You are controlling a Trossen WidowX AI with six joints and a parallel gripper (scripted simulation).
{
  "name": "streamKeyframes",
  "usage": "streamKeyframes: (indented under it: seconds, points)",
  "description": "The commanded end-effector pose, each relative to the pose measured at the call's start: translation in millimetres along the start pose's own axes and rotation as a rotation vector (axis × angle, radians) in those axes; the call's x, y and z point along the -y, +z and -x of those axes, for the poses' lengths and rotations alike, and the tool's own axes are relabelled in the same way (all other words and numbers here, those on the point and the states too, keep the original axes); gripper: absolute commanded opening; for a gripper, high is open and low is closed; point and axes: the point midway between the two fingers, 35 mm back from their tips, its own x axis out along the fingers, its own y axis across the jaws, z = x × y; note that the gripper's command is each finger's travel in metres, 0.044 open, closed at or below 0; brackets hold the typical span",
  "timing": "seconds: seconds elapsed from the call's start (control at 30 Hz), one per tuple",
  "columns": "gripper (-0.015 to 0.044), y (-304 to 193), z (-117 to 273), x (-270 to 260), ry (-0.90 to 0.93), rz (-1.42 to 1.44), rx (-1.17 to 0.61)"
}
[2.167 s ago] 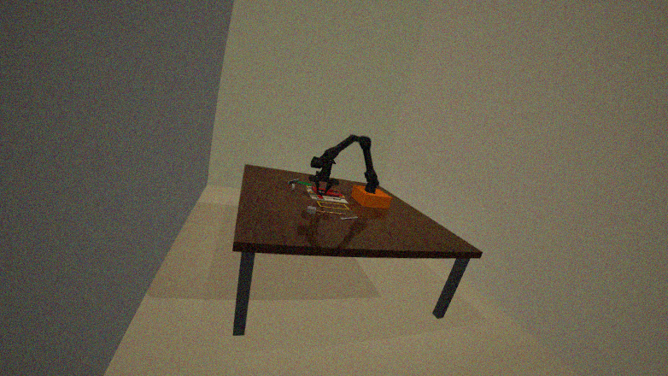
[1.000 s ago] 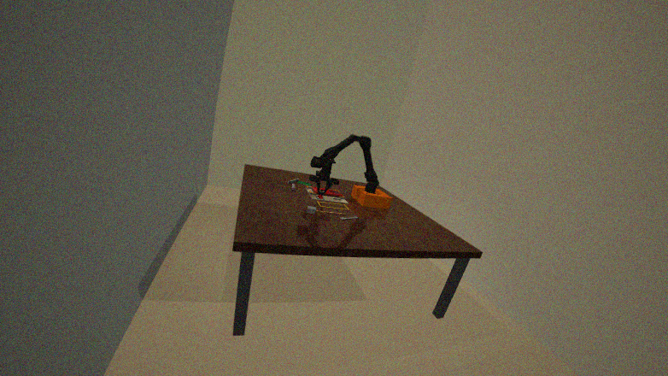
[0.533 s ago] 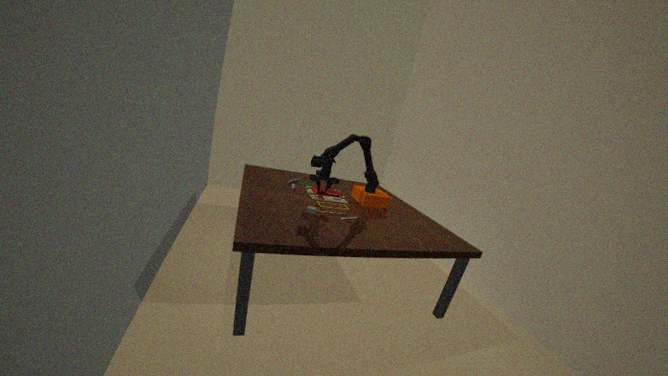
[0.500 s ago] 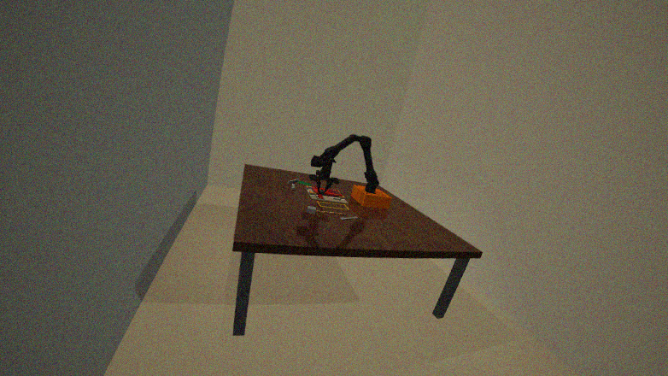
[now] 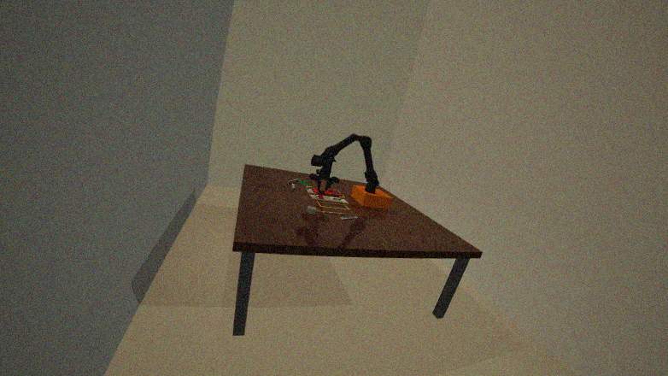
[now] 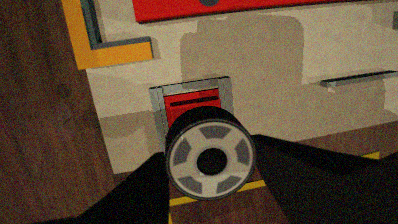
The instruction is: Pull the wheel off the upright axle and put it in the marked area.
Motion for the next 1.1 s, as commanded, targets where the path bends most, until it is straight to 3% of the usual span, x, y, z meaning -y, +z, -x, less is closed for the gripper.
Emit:
streamKeyframes:
  seconds: [0.0, 1.07]
  points:
    - [0.0, 0.0, 4.2, -0.7, 0.007, 0.001, 0.0]
    - [0.0, 0.0, 14.8, -0.7, 0.009, 0.002, 0.001]
